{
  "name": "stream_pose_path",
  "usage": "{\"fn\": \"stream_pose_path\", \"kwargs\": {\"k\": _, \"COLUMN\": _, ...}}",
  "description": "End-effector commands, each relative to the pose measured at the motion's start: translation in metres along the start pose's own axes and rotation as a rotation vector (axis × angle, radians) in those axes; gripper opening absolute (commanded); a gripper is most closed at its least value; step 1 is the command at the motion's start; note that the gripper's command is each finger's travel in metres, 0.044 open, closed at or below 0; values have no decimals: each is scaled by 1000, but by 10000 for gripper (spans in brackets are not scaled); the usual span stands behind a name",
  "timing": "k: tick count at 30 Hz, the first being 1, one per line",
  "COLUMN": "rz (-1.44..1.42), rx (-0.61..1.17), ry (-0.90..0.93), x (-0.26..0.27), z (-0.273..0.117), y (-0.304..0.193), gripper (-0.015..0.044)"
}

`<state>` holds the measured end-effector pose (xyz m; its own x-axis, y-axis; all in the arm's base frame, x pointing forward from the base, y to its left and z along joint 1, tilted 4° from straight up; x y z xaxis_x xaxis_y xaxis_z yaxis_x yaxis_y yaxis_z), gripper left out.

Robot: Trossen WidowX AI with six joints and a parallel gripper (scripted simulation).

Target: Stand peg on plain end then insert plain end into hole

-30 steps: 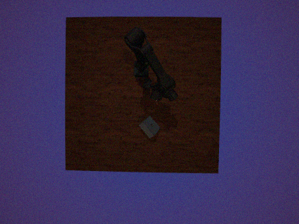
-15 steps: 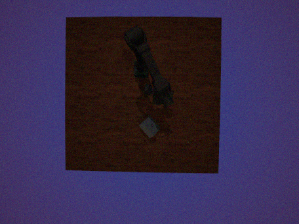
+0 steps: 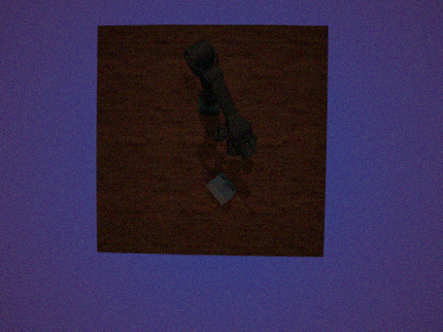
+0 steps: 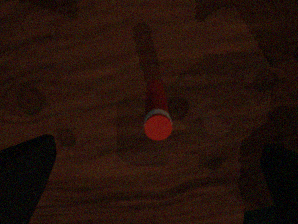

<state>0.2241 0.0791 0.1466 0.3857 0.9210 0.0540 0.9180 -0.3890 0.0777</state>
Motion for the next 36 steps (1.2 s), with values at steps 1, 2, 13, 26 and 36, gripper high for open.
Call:
{"fn": "stream_pose_path", "kwargs": {"k": 1, "rz": -4, "rx": 7, "ry": 0, "x": 0, "z": 6, "y": 0, "gripper": 440}}
{"fn": "stream_pose_path", "kwargs": {"k": 2, "rz": -4, "rx": 7, "ry": 0, "x": 0, "z": 7, "y": 0, "gripper": 440}}
{"fn": "stream_pose_path", "kwargs": {"k": 13, "rz": -4, "rx": 6, "ry": 0, "x": 1, "z": 25, "y": 1, "gripper": 440}}
{"fn": "stream_pose_path", "kwargs": {"k": 26, "rz": -4, "rx": 7, "ry": 0, "x": 1, "z": 46, "y": 1, "gripper": 440}}
{"fn": "stream_pose_path", "kwargs": {"k": 36, "rz": -4, "rx": 7, "ry": 0, "x": 0, "z": 62, "y": -1, "gripper": 440}}
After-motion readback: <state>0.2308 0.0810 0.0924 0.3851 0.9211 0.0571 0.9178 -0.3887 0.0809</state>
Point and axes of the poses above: the point midway between the two fingers, 35 mm back from their tips, its own z axis out along the fingers, its own x axis across the jaws, y = z × x, the point moved 6 cm from there along -z, back along the fingers, and after that the axes turned 1 degree about -z, right-handed, at the moved point
